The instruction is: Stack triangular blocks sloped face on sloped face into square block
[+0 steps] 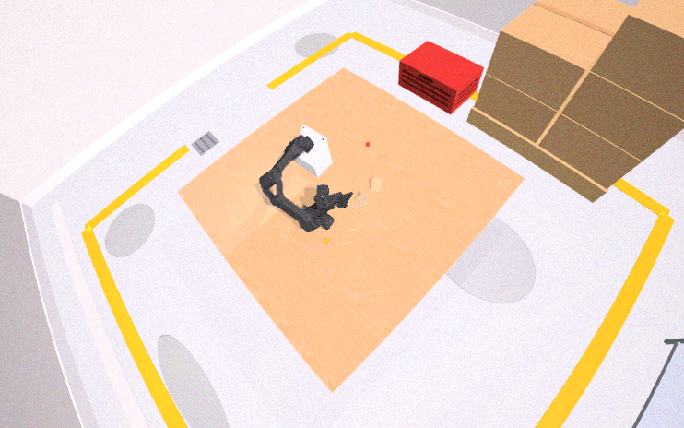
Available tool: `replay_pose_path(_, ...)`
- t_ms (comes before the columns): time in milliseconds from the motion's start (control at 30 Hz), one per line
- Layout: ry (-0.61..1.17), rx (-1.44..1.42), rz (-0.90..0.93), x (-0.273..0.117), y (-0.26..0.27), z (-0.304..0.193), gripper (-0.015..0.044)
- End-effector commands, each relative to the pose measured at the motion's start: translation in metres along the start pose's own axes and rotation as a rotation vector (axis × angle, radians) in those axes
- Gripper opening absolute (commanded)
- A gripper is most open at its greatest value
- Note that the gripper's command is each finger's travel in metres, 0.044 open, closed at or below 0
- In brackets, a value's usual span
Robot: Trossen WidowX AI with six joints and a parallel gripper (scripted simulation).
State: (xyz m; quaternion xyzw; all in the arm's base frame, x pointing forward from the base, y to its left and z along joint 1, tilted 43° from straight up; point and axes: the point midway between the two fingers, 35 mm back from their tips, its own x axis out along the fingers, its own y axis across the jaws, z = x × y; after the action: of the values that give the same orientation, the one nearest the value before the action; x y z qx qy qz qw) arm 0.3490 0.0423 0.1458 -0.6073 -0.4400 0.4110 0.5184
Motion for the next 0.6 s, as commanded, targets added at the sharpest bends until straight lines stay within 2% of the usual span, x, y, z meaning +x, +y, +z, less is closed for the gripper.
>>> replay_pose_path(0,-0.008,-0.019,0.004,0.001,0.001,0.001,0.0426)
replay_pose_path(167,-0.231,-0.510,0.062,0.020,0.021,0.021,0.0440)
replay_pose_path(300,-0.459,-0.963,0.039,0.033,0.041,0.038,0.0440)
replay_pose_path(433,-0.699,-1.404,-0.066,0.041,0.062,0.051,0.0440)
replay_pose_path(567,-0.941,-1.803,-0.253,0.046,0.083,0.059,0.0440)
